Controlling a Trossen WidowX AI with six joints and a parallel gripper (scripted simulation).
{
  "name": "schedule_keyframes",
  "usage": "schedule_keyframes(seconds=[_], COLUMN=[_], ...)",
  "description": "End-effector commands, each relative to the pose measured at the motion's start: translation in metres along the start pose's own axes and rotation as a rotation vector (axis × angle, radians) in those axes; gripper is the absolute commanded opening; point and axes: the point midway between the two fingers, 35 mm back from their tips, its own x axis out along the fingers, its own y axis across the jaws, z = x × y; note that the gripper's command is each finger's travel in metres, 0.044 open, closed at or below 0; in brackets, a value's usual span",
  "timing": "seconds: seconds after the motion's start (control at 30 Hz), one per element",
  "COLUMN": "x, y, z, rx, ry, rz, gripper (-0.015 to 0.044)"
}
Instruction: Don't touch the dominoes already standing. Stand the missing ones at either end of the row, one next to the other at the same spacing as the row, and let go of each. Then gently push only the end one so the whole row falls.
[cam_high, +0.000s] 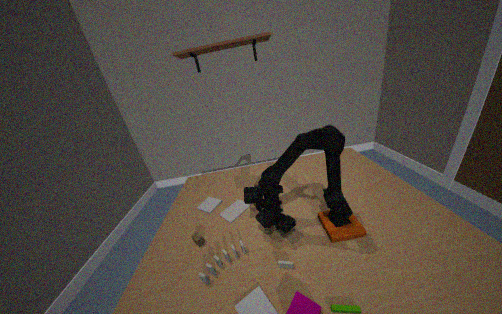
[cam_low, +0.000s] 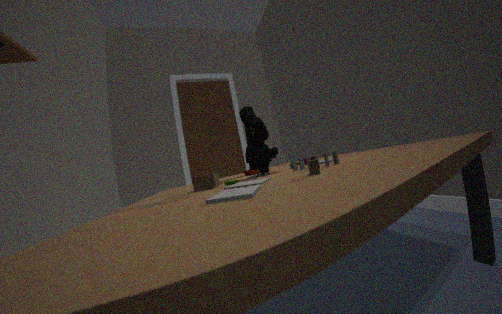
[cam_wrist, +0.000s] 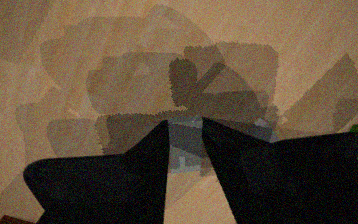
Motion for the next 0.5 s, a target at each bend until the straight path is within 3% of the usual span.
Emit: schedule_keyframes(seconds=[0.0, 0.37, 0.47], x=[-0.017, -0.145, -0.16], y=[0.001, 0.006, 0.007], z=[0.001, 0.005, 0.006], rx=[-0.003, -0.003, -0.003], ry=[-0.004, -0.004, -0.004], rz=[0.002, 0.002, 0.002], gripper=[0.0107, 0.0107, 0.0107])
